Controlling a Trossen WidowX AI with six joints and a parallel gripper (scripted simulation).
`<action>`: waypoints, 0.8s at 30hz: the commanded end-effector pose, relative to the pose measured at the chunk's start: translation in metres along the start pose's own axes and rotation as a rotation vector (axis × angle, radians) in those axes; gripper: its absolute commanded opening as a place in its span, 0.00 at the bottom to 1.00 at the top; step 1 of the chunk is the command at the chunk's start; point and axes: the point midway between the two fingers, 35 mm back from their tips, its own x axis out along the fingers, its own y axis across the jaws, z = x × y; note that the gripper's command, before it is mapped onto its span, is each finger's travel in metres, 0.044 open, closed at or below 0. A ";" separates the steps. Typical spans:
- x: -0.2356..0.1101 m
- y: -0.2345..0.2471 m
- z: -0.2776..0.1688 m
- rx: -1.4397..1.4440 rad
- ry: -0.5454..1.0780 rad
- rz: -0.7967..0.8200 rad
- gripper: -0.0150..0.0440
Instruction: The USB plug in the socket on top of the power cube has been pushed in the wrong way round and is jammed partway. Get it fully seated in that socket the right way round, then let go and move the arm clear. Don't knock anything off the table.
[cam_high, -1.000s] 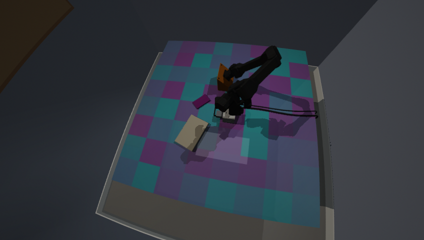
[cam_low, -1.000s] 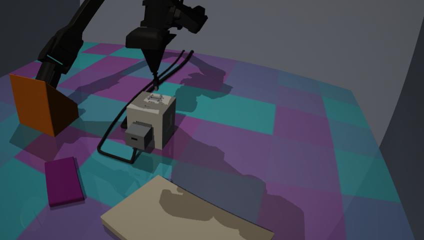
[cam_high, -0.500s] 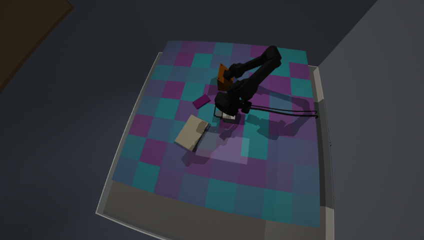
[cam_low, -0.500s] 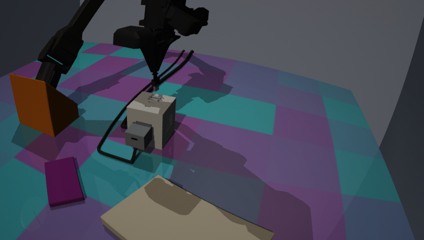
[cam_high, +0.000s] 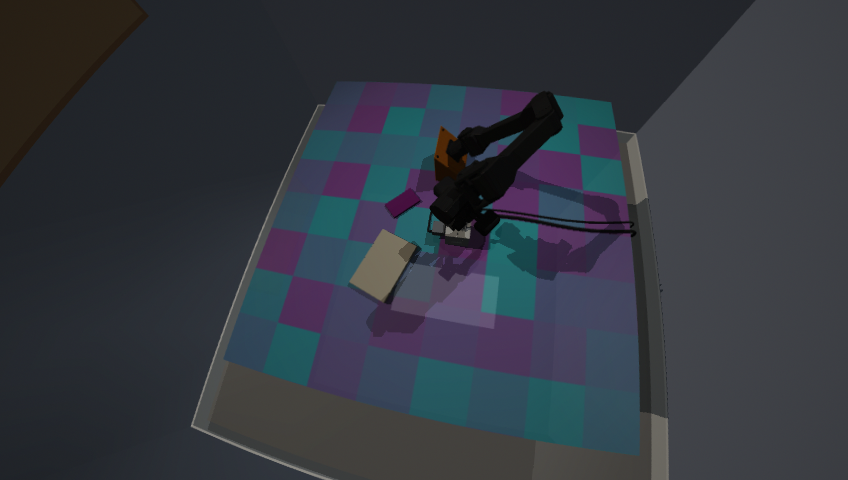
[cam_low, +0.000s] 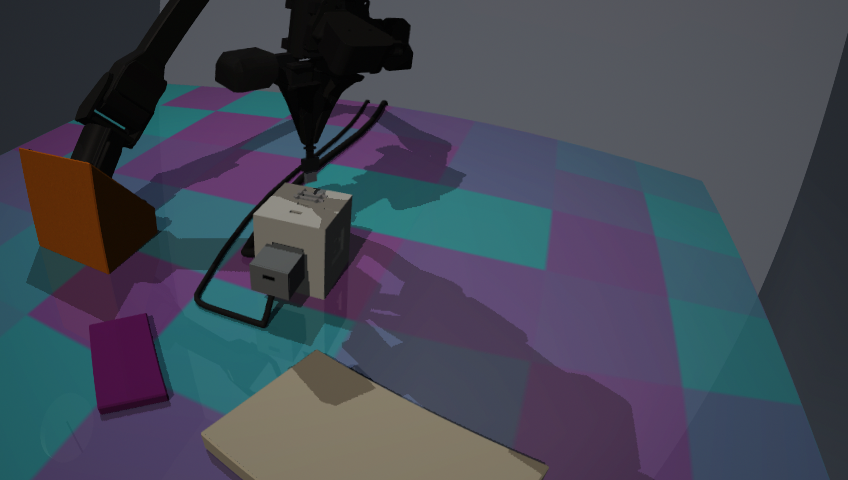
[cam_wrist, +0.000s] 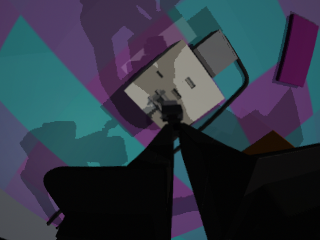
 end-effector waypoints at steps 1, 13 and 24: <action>0.000 0.000 0.000 0.098 0.000 0.000 0.25; 0.000 0.000 0.000 0.412 -0.001 0.000 0.25; 0.000 0.000 0.000 0.700 -0.001 0.000 0.25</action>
